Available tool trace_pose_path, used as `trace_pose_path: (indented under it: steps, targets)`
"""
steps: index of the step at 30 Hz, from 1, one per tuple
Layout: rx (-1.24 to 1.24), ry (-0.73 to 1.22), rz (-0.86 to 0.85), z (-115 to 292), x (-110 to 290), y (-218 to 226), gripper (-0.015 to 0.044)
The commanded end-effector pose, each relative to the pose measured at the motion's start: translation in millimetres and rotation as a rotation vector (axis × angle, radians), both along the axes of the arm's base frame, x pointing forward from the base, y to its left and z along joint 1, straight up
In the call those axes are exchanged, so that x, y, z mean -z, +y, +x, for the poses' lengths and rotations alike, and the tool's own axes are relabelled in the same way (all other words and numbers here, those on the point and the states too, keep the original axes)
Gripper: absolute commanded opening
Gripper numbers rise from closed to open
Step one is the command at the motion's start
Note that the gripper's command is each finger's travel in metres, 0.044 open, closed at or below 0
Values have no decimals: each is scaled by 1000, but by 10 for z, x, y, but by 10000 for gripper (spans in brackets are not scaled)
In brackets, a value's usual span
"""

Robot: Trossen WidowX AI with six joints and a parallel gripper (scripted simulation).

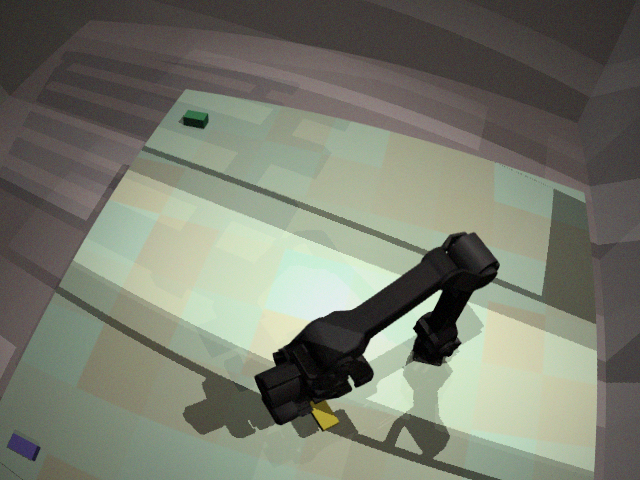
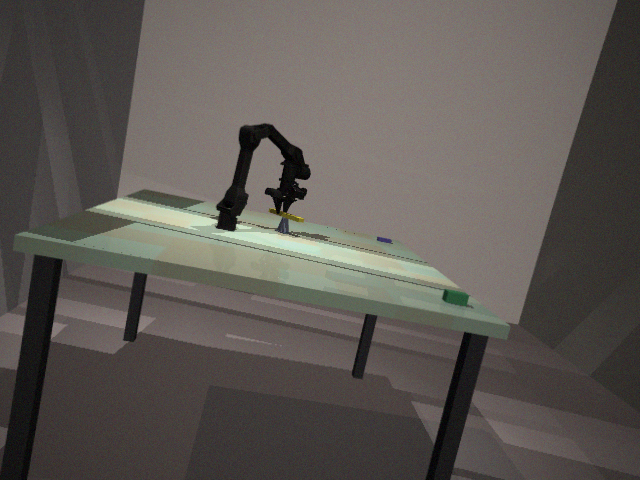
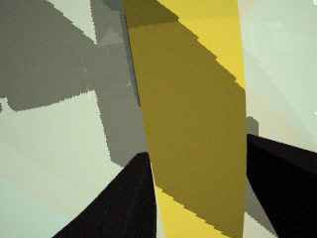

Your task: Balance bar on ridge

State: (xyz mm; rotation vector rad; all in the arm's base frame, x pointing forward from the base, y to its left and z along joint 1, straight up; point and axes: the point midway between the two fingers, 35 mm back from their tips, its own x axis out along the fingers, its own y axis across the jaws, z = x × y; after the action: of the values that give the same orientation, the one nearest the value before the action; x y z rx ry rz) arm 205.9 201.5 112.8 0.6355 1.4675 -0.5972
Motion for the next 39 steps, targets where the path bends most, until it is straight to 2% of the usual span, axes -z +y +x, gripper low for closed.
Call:
trace_pose_path:
  steps: [1,19,29,33,39]
  targets:
    - [0,0,0,0,0,0,172]
    - [0,0,0,0,0,0,185]
    - [0,0,0,0,0,0,440]
    - [0,0,0,8,-71,8,440]
    - [0,0,0,15,-731,15,440]
